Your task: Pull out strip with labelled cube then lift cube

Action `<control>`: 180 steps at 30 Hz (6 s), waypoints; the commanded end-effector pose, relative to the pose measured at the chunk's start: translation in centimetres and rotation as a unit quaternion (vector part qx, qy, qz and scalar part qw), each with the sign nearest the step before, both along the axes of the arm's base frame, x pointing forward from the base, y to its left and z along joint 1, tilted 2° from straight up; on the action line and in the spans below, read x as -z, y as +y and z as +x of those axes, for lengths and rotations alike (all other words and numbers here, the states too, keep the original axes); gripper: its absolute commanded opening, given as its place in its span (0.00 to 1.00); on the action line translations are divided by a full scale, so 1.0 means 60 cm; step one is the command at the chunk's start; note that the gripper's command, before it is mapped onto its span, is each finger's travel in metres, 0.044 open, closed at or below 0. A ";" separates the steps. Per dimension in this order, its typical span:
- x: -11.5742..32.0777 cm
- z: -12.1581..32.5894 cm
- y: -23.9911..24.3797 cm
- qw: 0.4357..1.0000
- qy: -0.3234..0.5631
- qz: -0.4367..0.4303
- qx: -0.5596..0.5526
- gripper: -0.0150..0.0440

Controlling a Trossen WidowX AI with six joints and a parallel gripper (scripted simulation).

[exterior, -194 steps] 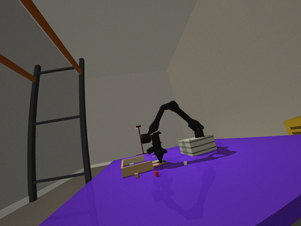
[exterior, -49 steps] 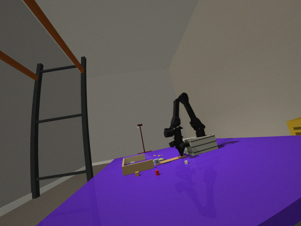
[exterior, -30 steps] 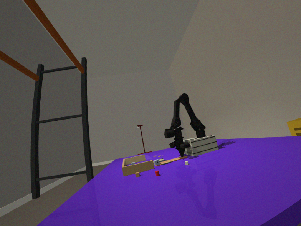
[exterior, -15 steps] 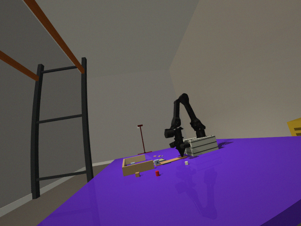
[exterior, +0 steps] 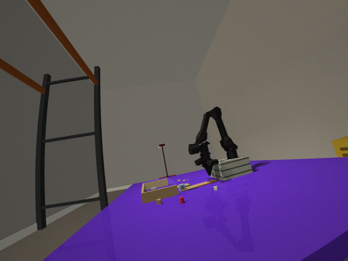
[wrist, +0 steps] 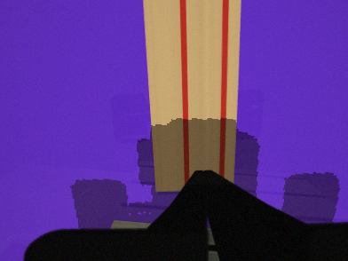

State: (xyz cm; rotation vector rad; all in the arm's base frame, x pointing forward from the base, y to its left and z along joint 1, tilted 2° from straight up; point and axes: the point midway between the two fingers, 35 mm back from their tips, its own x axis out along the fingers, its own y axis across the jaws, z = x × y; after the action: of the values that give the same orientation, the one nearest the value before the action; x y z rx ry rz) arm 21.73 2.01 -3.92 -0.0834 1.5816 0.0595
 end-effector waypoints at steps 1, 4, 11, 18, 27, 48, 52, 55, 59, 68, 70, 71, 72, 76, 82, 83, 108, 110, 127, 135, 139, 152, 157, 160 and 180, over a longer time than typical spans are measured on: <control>-0.008 0.002 0.000 1.000 0.002 0.002 0.000 0.30; -0.006 0.028 0.003 1.000 0.002 0.002 -0.010 0.43; -0.010 0.063 0.007 1.000 0.001 0.002 -0.011 0.74; -0.013 0.100 0.011 1.000 0.000 0.002 -0.011 1.00; -0.019 0.147 0.017 1.000 -0.002 0.003 -0.011 1.00; -0.033 0.258 0.030 1.000 -0.005 0.003 -0.011 1.00; -0.036 0.279 0.033 1.000 -0.005 0.003 -0.011 1.00; -0.039 0.295 0.036 1.000 -0.006 0.003 -0.011 1.00; -0.042 0.316 0.039 1.000 -0.006 0.003 -0.011 1.00; -0.043 0.339 0.044 1.000 -0.007 0.003 -0.011 0.87; -0.038 0.340 0.044 1.000 -0.007 0.003 -0.011 0.78; -0.035 0.340 0.044 1.000 -0.007 0.003 -0.011 0.73; -0.032 0.340 0.044 1.000 -0.007 0.003 -0.011 0.69; -0.021 0.340 0.044 1.000 -0.007 0.003 -0.011 0.68; -0.005 0.341 0.043 1.000 -0.007 0.003 -0.011 0.68; -0.002 0.341 0.043 1.000 -0.007 0.003 -0.011 0.68; 0.042 0.341 0.041 1.000 -0.008 0.001 -0.012 0.59; 0.042 0.341 0.041 1.000 -0.008 0.001 -0.012 0.50; 0.016 0.311 0.038 1.000 -0.007 0.002 -0.012 0.25; -0.015 0.262 0.033 1.000 -0.005 0.002 -0.011 0.25; -0.027 0.241 0.031 1.000 -0.004 0.003 -0.011 0.25; -0.028 0.184 0.025 1.000 -0.003 0.003 -0.011 0.25; -0.026 0.153 0.021 1.000 -0.002 0.003 -0.011 0.25; -0.026 0.144 0.020 1.000 -0.002 0.003 -0.011 0.25; -0.086 0.145 0.021 1.000 -0.002 0.003 -0.011 0.25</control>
State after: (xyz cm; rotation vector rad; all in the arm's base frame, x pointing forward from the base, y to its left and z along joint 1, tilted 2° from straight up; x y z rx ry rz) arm 30.31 3.18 1.05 -0.1036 1.5802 0.0798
